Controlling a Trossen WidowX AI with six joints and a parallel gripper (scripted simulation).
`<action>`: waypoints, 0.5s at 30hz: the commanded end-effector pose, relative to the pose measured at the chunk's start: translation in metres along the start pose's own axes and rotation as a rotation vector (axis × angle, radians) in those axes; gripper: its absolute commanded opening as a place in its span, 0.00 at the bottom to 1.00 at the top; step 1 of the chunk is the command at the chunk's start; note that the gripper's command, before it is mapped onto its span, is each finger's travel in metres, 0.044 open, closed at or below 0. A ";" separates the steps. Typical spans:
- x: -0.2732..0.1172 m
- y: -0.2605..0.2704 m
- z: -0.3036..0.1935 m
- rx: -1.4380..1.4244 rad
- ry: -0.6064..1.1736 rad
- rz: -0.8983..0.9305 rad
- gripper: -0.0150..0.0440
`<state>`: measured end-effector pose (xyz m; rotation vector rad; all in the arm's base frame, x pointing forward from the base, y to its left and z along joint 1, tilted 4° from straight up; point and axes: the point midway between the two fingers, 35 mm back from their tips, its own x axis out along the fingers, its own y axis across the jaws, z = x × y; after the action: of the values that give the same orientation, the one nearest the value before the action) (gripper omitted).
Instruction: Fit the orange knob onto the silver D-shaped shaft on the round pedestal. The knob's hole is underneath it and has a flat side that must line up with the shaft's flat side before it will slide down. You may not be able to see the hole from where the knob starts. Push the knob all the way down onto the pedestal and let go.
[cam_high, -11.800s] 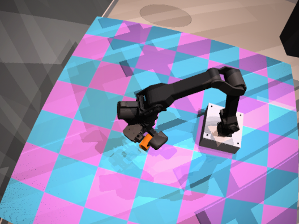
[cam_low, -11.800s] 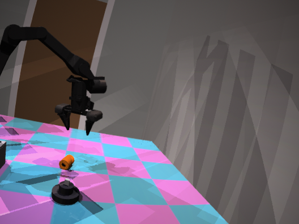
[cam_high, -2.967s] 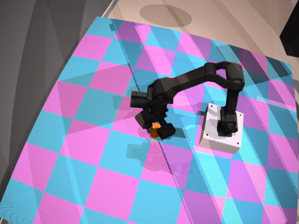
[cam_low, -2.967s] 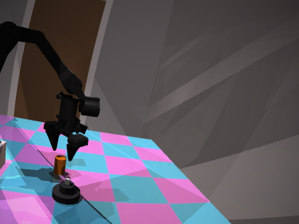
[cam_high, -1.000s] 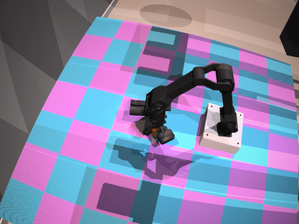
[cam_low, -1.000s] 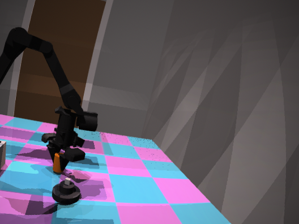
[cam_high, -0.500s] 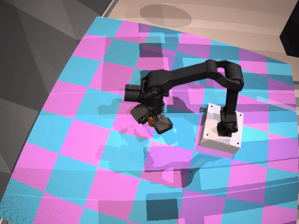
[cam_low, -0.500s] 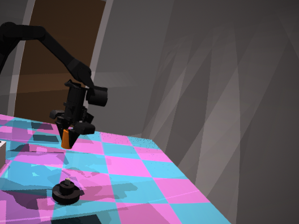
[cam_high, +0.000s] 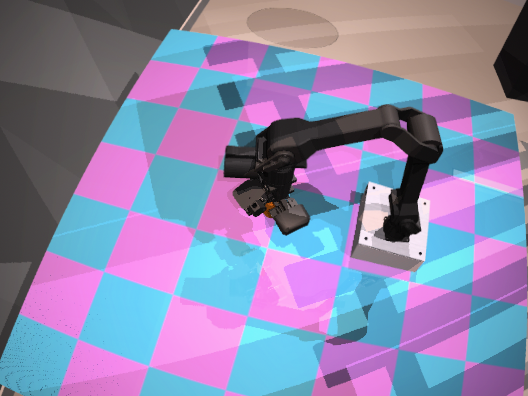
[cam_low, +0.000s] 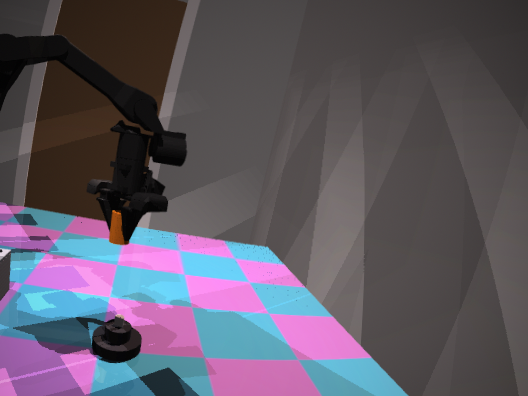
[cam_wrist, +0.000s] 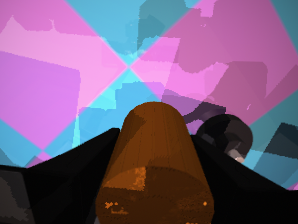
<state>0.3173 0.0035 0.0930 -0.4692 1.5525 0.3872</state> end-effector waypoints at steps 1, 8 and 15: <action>-0.011 0.007 0.001 -0.002 -0.012 -0.079 0.25; -0.027 0.019 0.000 -0.001 -0.012 -0.232 0.25; -0.042 0.031 0.000 0.000 -0.013 -0.381 0.25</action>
<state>0.3046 0.0298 0.1263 -0.7117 1.4387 0.1412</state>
